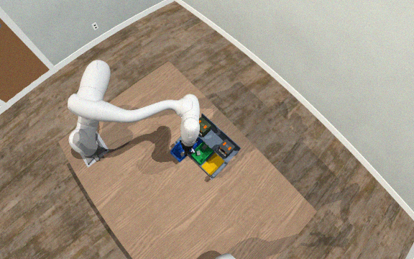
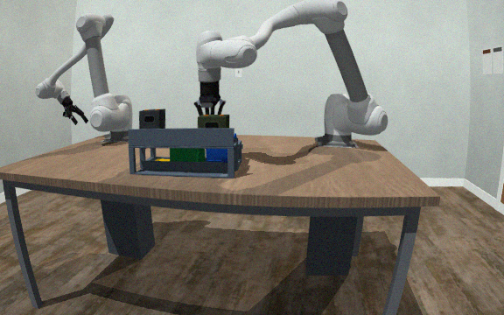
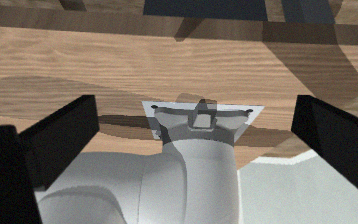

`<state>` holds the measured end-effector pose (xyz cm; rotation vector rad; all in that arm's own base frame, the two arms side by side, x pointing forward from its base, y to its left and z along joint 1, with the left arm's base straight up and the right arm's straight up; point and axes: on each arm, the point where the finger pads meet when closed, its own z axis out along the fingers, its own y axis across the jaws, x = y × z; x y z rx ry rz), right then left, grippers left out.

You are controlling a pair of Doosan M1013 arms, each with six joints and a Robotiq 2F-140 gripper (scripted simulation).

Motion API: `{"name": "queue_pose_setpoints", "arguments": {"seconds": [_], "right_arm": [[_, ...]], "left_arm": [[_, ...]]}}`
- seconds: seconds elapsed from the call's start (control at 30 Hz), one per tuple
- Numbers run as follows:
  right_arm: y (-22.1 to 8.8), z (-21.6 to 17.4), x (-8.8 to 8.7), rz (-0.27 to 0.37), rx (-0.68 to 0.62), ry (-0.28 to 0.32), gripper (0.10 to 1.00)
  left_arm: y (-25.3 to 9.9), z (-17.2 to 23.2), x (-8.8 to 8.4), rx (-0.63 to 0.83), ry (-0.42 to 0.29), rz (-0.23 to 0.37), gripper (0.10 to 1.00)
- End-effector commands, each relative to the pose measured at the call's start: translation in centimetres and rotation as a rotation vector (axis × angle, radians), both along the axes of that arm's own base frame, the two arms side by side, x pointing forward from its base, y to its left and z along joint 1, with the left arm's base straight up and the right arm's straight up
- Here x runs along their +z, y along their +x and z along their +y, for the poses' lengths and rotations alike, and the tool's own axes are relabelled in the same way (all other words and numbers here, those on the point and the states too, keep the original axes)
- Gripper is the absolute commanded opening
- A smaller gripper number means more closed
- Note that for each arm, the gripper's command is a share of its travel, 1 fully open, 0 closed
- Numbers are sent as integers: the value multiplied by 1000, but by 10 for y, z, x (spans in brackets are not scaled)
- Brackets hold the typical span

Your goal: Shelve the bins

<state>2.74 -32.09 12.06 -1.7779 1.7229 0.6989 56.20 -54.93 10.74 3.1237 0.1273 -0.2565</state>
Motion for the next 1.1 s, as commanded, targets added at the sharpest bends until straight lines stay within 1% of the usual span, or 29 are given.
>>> {"name": "queue_pose_setpoints", "arguments": {"seconds": [0.0, 1.07], "right_arm": [[0, 0, 0, 0, 0, -1, 1000], [0, 0, 0, 0, 0, -1, 1000]], "left_arm": [[0, 0, 0, 0, -1, -1, 99], [0, 0, -7, 0, -1, -1, 99]]}}
